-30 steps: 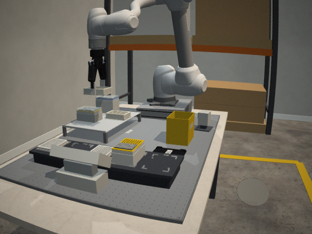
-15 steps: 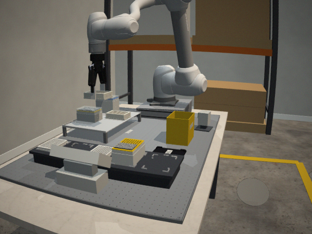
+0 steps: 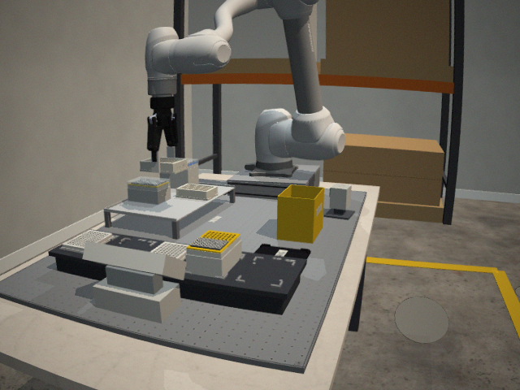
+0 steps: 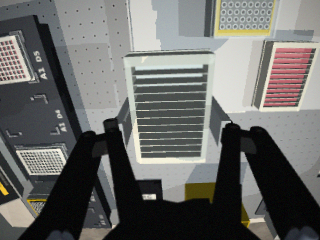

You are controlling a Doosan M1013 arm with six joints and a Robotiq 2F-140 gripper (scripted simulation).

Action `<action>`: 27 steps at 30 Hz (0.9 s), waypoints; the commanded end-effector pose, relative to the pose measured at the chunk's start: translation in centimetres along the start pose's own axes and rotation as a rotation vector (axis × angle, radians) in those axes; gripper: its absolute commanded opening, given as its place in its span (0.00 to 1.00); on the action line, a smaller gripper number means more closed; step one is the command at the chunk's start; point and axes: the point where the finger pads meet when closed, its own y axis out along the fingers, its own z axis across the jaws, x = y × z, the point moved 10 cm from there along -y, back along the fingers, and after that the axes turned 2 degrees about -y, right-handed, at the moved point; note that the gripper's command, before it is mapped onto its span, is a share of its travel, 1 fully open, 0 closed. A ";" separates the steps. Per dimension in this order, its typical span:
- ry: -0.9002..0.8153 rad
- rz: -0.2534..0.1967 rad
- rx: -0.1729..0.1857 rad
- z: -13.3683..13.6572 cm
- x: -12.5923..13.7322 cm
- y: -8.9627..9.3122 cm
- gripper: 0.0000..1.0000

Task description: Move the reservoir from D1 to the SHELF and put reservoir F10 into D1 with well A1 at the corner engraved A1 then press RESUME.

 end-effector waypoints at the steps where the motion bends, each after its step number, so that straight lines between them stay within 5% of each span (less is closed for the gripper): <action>1: 0.000 0.000 0.000 0.0 0.0 0.6 0.00; 27: 0.000 0.000 0.000 0.0 0.0 4.4 0.00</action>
